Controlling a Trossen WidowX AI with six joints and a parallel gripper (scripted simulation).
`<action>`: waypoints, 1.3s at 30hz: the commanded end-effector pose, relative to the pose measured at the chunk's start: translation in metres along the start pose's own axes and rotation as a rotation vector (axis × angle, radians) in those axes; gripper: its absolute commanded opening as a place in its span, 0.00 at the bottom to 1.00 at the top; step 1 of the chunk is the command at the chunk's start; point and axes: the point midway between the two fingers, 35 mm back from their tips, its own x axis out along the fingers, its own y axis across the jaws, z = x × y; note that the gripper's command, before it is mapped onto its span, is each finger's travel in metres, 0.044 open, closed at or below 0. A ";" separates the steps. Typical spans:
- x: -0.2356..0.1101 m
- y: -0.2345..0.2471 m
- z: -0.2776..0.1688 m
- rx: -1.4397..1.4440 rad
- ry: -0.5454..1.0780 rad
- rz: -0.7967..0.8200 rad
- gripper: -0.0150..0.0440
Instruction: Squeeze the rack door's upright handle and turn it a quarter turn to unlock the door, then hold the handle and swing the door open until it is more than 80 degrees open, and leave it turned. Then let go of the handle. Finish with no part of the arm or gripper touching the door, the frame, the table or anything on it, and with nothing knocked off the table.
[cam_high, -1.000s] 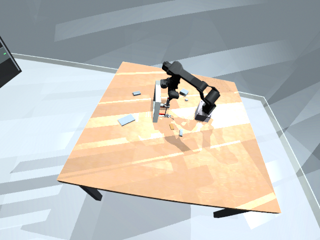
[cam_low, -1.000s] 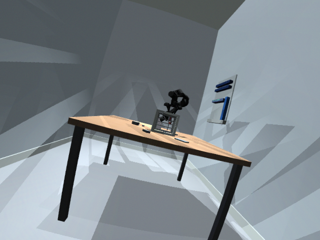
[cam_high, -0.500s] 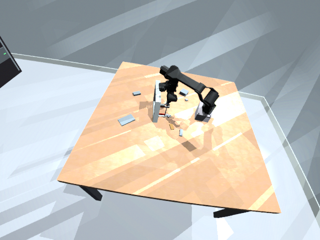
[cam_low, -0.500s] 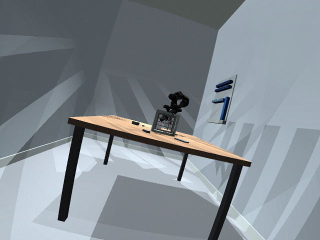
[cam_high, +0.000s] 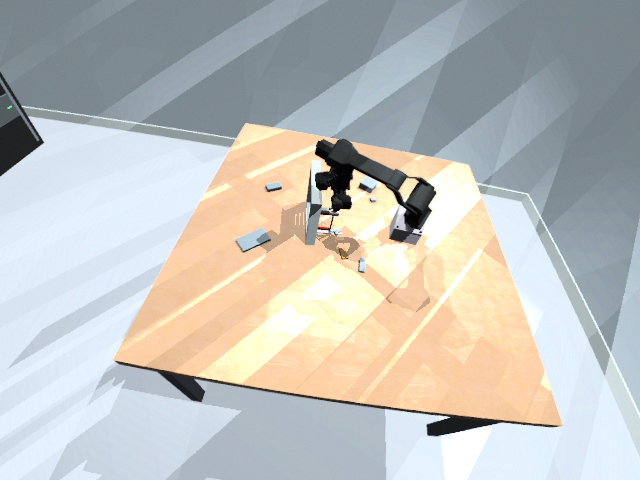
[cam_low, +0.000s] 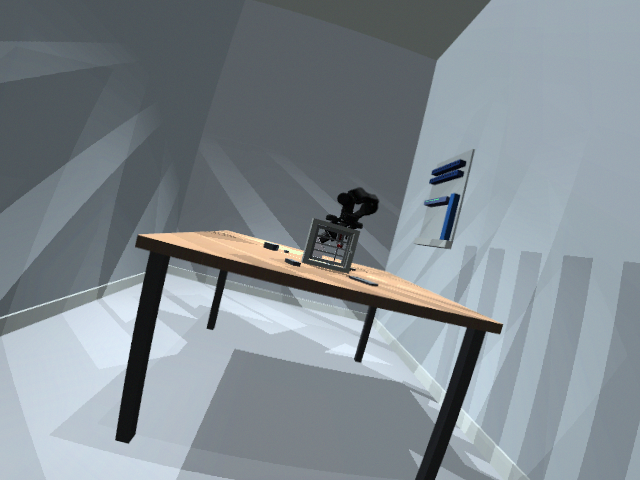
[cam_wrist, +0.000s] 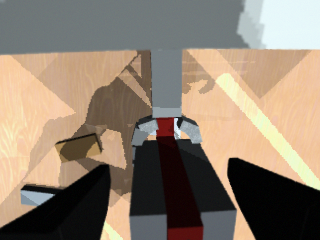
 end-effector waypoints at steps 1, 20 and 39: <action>0.006 -0.001 -0.001 0.010 0.013 -0.004 0.74; 0.007 -0.001 -0.001 0.010 0.013 -0.004 0.30; 0.007 -0.001 -0.001 -0.604 0.014 0.000 0.28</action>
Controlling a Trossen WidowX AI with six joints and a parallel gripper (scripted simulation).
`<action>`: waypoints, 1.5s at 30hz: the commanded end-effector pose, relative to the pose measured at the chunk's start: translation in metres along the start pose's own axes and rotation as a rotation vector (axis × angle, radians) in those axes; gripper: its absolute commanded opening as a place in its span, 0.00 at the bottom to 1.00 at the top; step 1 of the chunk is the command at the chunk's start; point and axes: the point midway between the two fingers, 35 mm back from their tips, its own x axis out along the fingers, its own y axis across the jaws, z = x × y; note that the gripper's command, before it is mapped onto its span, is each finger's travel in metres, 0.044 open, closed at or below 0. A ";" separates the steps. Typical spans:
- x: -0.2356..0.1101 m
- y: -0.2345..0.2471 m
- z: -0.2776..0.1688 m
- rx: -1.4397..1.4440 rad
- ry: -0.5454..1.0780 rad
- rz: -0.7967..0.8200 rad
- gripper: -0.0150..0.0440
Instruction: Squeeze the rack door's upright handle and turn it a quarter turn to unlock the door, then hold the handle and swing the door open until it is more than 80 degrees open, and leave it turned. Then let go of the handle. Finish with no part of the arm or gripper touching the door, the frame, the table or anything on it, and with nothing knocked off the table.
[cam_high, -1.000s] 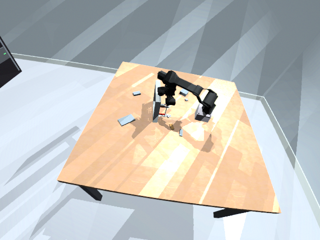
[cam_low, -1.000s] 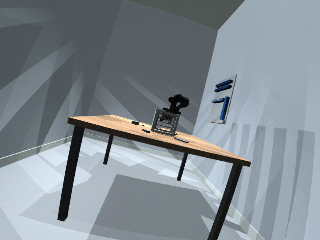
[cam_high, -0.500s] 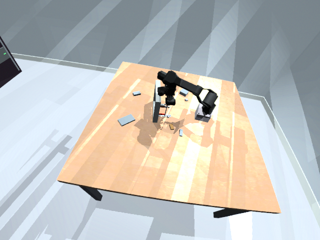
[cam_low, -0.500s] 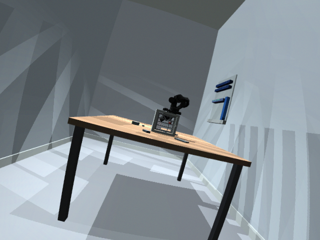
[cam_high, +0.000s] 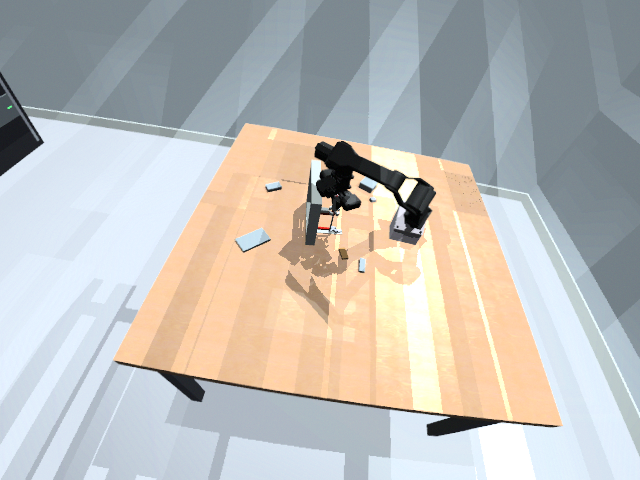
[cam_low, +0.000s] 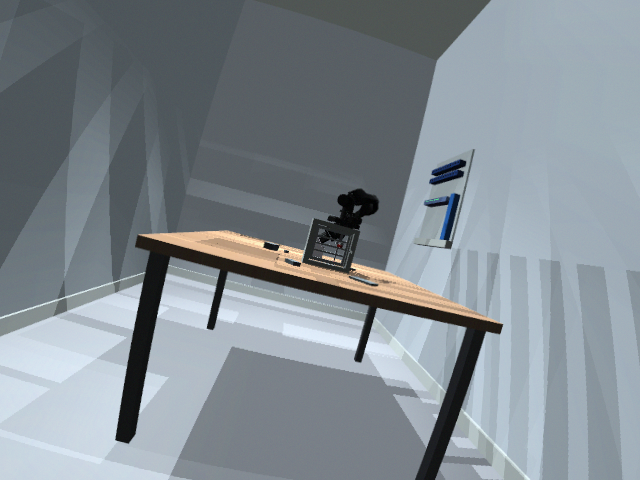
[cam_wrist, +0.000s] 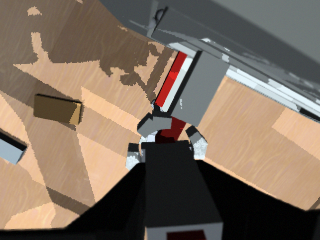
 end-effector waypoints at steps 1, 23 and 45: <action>0.000 0.000 0.000 -0.200 0.001 0.001 0.28; 0.000 0.000 0.000 -1.284 0.000 0.002 0.28; 0.000 0.000 0.000 -1.455 0.000 0.002 0.45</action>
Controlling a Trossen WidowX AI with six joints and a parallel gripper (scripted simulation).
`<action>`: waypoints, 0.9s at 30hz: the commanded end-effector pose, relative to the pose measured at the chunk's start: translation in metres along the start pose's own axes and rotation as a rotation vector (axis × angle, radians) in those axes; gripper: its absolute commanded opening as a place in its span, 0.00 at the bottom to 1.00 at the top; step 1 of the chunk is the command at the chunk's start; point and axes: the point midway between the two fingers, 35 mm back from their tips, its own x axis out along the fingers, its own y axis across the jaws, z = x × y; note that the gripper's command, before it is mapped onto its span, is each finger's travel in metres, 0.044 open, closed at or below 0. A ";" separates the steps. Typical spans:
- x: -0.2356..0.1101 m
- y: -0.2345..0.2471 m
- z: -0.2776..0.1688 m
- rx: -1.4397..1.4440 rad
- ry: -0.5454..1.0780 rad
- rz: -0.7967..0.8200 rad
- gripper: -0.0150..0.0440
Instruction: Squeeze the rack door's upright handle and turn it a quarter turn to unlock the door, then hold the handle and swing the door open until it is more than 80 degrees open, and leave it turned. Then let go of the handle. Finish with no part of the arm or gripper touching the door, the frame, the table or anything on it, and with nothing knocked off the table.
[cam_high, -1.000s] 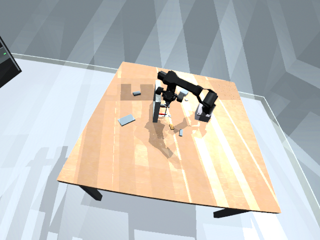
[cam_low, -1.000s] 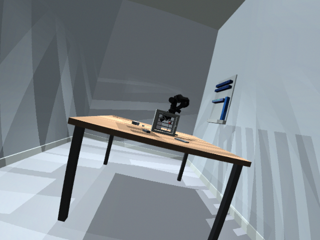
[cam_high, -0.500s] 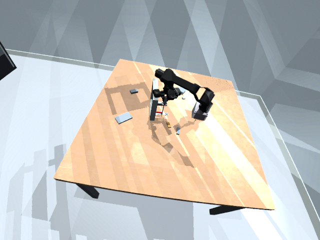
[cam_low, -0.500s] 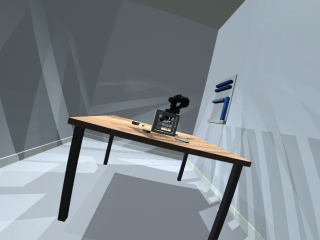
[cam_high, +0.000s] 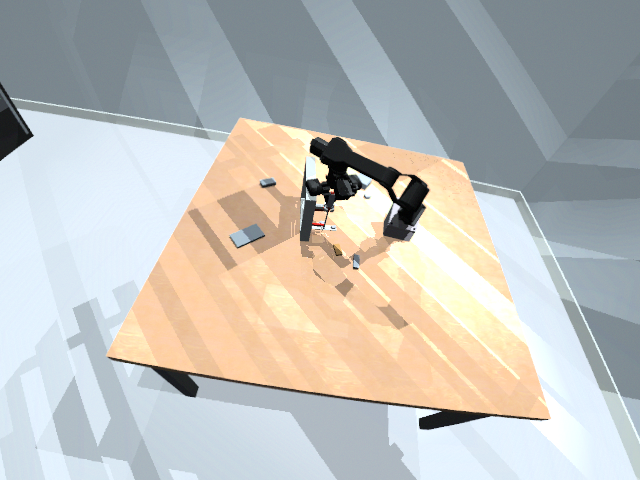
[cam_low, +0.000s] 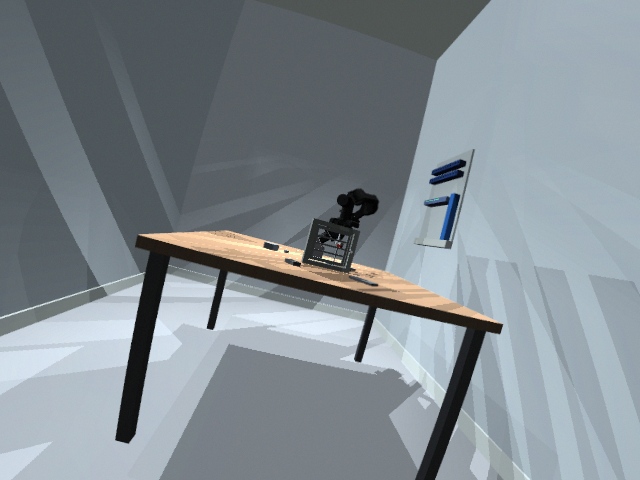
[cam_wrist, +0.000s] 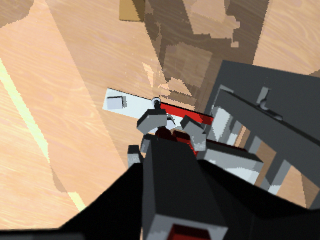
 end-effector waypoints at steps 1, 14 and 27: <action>0.001 0.000 0.001 -0.024 -0.002 0.002 0.50; 0.001 0.000 0.001 0.247 -0.002 0.002 0.74; 0.001 0.000 0.001 0.891 -0.001 0.003 0.74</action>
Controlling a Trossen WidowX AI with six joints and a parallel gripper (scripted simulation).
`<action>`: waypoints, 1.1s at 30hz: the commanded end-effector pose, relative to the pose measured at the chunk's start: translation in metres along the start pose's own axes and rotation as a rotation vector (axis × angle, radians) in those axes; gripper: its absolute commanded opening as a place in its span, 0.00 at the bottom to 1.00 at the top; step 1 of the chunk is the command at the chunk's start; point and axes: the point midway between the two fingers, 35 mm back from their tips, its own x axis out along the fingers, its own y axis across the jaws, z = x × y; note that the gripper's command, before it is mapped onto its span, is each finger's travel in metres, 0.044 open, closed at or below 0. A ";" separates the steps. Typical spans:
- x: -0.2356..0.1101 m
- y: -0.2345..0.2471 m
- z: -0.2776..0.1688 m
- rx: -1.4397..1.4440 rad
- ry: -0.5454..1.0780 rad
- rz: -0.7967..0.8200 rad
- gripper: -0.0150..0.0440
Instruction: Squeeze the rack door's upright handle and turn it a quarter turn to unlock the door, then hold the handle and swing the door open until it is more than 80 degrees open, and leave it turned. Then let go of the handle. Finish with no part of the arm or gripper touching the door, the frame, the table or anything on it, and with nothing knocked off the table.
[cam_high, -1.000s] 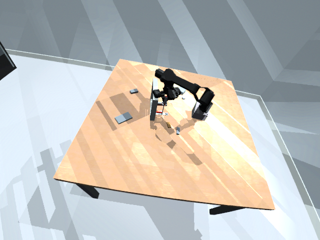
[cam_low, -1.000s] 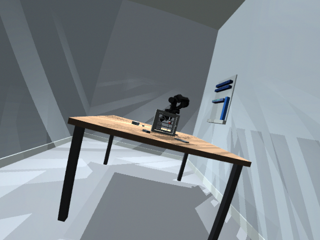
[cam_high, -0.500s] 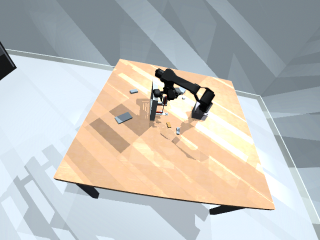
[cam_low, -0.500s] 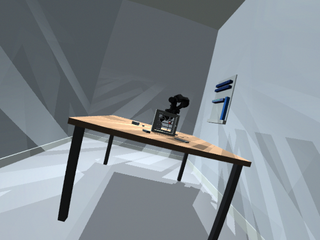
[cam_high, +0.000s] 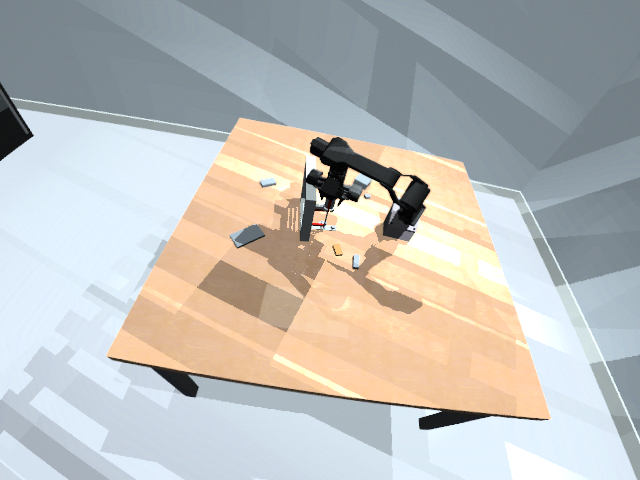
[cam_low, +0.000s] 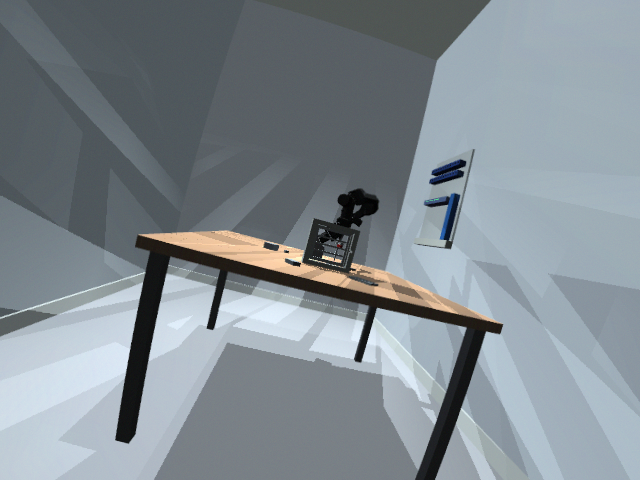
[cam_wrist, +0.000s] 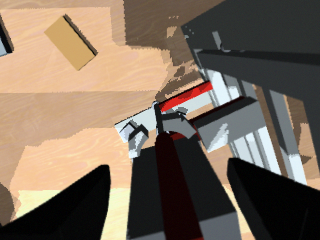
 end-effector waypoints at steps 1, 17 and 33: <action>0.001 -0.001 -0.001 0.203 0.006 0.000 0.74; 0.001 -0.001 -0.001 0.995 0.006 -0.003 0.74; 0.001 -0.001 -0.001 1.788 0.005 -0.006 0.74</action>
